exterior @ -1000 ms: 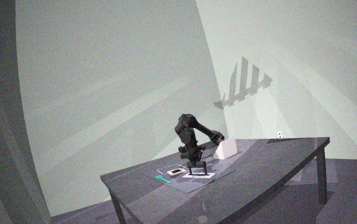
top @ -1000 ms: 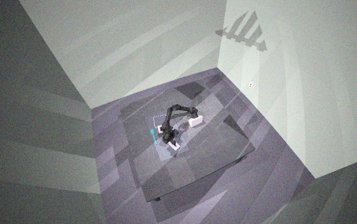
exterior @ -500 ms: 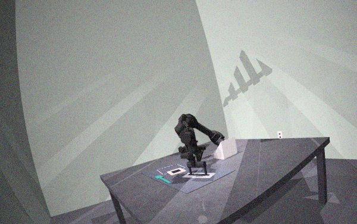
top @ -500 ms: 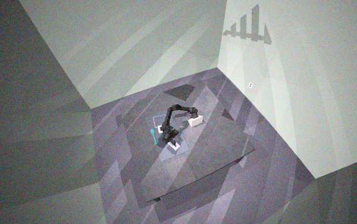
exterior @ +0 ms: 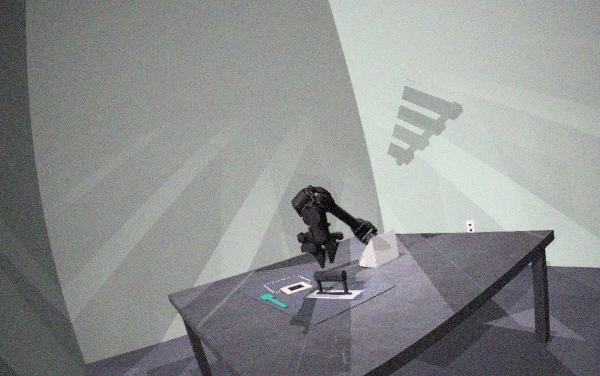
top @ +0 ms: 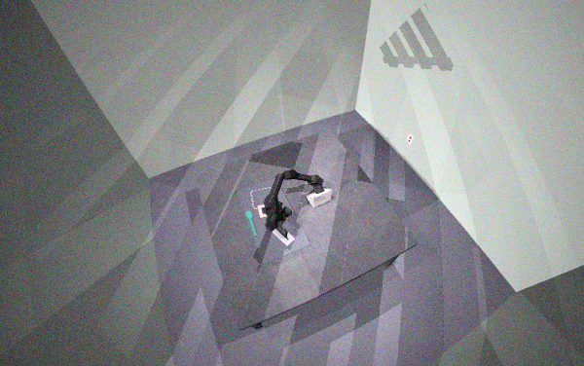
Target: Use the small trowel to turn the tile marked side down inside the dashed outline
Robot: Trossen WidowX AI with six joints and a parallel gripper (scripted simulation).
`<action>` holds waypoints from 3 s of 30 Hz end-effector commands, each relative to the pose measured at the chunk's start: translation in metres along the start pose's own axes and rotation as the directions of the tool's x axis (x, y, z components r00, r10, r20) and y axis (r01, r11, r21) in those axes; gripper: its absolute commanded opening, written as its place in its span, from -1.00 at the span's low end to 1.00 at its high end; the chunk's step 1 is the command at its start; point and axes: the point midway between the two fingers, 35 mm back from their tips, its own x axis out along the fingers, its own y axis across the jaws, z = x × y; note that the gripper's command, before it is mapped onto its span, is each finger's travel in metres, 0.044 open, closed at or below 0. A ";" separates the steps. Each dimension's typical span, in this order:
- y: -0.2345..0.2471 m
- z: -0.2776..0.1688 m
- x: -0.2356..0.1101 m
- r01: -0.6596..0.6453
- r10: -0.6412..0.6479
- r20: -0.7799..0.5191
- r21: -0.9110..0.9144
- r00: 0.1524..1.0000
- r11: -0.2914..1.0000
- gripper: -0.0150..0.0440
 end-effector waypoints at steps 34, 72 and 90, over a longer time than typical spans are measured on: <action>0.015 -0.011 0.004 -0.217 0.255 -0.073 -0.770 0.964 0.601 0.53; -0.005 -0.005 0.010 0.179 0.557 -0.074 -0.905 0.827 -0.387 0.53; -0.020 0.002 0.025 0.543 0.664 -0.036 -0.543 0.747 -0.640 0.53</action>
